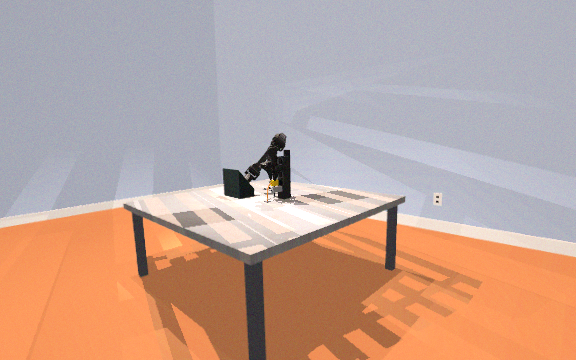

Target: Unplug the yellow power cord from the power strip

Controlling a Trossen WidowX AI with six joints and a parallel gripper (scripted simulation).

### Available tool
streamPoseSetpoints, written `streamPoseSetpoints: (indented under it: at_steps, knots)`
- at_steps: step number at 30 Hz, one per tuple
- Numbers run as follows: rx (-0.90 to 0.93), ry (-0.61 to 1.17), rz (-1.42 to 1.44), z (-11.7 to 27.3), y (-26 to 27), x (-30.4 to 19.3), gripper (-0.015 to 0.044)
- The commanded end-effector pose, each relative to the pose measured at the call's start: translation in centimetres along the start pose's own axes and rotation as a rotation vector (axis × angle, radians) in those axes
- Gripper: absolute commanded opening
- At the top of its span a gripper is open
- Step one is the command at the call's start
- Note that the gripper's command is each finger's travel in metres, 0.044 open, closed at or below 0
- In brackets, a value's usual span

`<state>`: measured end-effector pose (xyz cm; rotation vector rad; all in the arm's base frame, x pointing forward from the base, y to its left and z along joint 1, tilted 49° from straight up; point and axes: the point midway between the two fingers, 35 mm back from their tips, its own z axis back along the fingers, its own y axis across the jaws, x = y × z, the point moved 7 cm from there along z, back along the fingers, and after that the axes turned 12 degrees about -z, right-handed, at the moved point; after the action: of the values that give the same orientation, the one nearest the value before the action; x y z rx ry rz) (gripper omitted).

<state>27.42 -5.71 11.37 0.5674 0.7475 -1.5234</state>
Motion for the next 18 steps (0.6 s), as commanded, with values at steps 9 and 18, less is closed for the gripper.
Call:
streamPoseSetpoints:
  at_steps: [9, 18]
  knots:
    - [0.004, 0.003, -0.004, -0.9, -0.1, -0.4, 0.0160]
    - [-0.001, 0.000, -0.001, -0.9, -0.1, -0.3, 0.0048]
